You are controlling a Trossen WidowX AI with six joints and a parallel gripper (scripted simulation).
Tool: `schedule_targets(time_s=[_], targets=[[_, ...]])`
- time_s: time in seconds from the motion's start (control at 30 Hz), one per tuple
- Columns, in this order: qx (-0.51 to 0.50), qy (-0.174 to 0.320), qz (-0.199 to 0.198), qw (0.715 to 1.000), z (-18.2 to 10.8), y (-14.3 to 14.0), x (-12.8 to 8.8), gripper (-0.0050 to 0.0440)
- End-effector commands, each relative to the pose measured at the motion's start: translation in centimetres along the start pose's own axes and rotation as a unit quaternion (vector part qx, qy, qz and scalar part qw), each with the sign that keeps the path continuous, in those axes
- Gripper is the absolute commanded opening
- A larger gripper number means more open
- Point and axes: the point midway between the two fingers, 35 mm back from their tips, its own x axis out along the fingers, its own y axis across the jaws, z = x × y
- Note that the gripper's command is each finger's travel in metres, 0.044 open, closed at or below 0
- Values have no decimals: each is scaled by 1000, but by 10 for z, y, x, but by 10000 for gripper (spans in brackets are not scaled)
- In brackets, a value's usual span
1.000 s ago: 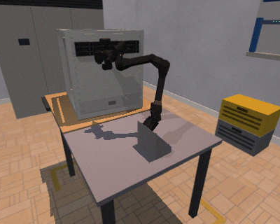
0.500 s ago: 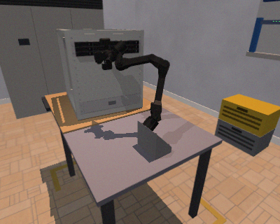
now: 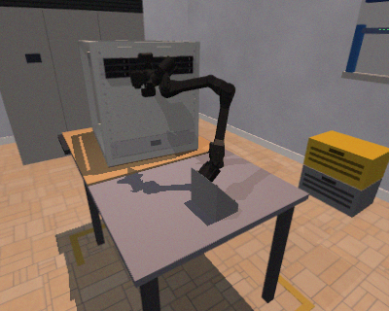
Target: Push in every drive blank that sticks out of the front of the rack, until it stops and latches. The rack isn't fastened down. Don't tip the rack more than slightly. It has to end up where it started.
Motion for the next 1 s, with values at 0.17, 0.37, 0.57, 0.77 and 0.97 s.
schedule_targets(time_s=[0.17,0.37,0.57,0.77,0.97], targets=[[9,4,-5,1000,-3,-7,3,-50],[9,4,-5,1000,-4,-7,5,-50],[9,4,-5,1000,-4,-7,5,-50],[9,4,-5,1000,-4,-7,5,-50],[9,4,-5,1000,-4,-7,4,-50]])
